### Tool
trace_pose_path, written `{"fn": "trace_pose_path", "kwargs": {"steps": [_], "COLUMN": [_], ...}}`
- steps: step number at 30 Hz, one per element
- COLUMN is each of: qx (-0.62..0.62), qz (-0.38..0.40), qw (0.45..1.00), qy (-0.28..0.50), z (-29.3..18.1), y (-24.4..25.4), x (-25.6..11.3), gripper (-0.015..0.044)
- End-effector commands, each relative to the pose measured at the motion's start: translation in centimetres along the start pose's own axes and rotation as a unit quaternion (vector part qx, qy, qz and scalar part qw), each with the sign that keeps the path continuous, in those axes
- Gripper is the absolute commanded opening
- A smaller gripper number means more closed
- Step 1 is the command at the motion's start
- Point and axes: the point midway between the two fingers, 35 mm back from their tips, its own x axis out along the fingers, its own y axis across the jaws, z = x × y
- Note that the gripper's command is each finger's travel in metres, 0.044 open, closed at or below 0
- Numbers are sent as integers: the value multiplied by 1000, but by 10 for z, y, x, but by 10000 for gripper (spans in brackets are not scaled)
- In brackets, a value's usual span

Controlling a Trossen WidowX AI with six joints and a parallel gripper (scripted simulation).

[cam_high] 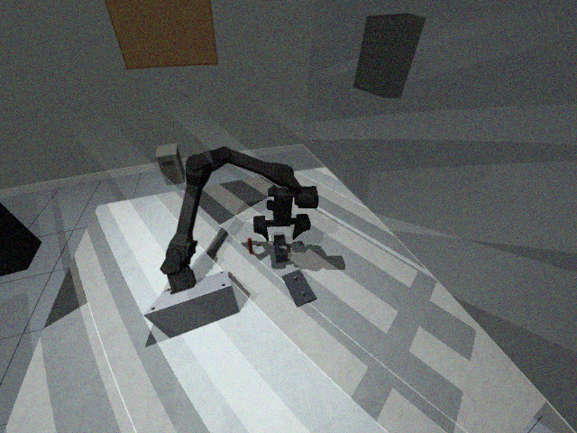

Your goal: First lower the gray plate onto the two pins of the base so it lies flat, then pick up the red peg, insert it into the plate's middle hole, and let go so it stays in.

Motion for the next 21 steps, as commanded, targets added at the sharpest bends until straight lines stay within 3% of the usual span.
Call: {"fn": "trace_pose_path", "kwargs": {"steps": [1,21], "qx": [1,1], "qz": [-10,-10], "qw": [1000,1000], "qy": [-3,-3], "z": [1,2], "y": [-2,-2], "x": [5,40], "gripper": [440,440]}}
